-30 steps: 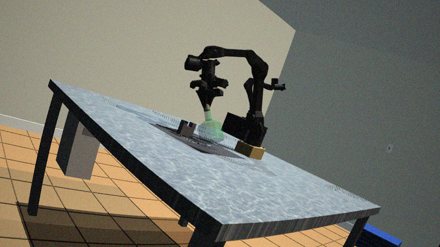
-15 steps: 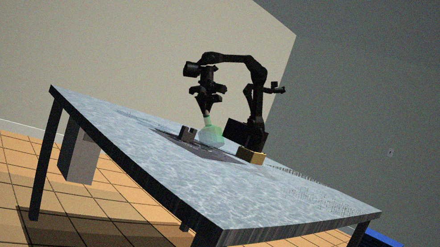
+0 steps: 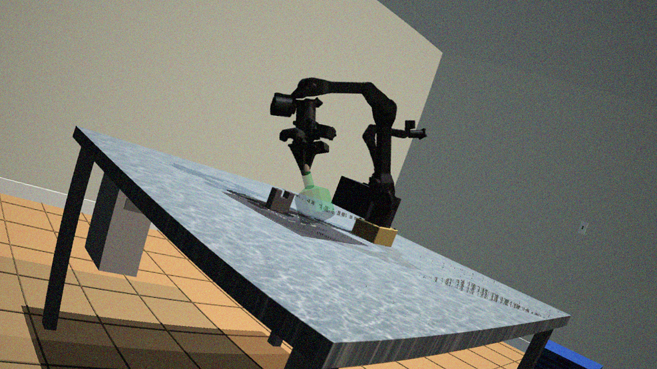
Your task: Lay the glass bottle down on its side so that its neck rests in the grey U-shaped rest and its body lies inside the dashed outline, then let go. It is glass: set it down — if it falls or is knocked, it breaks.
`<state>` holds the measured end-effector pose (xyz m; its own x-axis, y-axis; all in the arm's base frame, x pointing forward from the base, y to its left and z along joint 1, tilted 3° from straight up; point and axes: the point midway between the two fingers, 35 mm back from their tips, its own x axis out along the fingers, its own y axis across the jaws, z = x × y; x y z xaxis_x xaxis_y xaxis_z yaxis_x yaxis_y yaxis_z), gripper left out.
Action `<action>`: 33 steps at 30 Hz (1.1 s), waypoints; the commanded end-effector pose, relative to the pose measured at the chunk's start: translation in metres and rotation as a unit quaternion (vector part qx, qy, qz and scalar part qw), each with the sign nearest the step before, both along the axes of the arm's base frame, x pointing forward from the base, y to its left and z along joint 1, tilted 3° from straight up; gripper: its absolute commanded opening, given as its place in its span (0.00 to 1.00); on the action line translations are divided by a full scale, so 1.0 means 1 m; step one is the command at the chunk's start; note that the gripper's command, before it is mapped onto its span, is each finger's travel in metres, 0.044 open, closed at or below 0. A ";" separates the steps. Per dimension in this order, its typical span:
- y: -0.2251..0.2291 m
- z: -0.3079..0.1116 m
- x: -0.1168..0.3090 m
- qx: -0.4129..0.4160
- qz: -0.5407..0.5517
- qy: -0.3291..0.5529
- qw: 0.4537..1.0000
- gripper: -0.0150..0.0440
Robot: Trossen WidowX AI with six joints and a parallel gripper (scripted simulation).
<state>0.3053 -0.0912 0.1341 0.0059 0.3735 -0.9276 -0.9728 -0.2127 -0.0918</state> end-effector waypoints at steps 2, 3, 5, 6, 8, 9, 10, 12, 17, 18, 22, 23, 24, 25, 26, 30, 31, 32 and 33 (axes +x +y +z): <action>-0.009 -0.005 0.002 -0.003 0.000 0.000 1.000 0.44; -0.010 -0.005 0.002 -0.002 0.000 0.000 1.000 0.44; -0.011 -0.005 0.002 0.000 0.000 0.000 1.000 0.44; -0.011 -0.006 0.002 0.000 0.000 0.000 1.000 0.44; -0.012 -0.006 0.002 0.002 0.000 0.000 1.000 0.44; -0.013 -0.006 0.002 0.002 0.000 -0.001 1.000 0.44; -0.013 -0.007 0.002 0.003 0.000 -0.001 1.000 0.44; -0.014 -0.007 0.002 0.004 0.000 -0.001 1.000 0.44; -0.017 -0.009 0.002 0.008 0.001 -0.002 1.000 0.44; -0.017 -0.009 0.002 0.008 0.001 -0.002 1.000 0.44; -0.020 -0.010 0.003 0.011 0.001 -0.003 1.000 0.44; -0.020 -0.010 0.003 0.012 0.001 -0.003 1.000 0.44; -0.021 -0.011 0.003 0.012 0.001 -0.003 1.000 0.44; -0.021 -0.011 0.003 0.013 0.001 -0.003 1.000 0.44; -0.022 -0.011 0.003 0.013 0.001 -0.003 1.000 0.44; -0.024 -0.013 0.003 0.016 0.001 -0.004 1.000 0.44; -0.025 -0.013 0.003 0.016 0.001 -0.004 1.000 0.44; -0.025 -0.013 0.003 0.017 0.001 -0.005 1.000 0.44; -0.026 -0.014 0.003 0.017 0.001 -0.005 1.000 0.44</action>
<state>0.3074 -0.1094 0.1259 0.0166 0.4111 -0.9114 -0.9713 -0.2097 -0.1122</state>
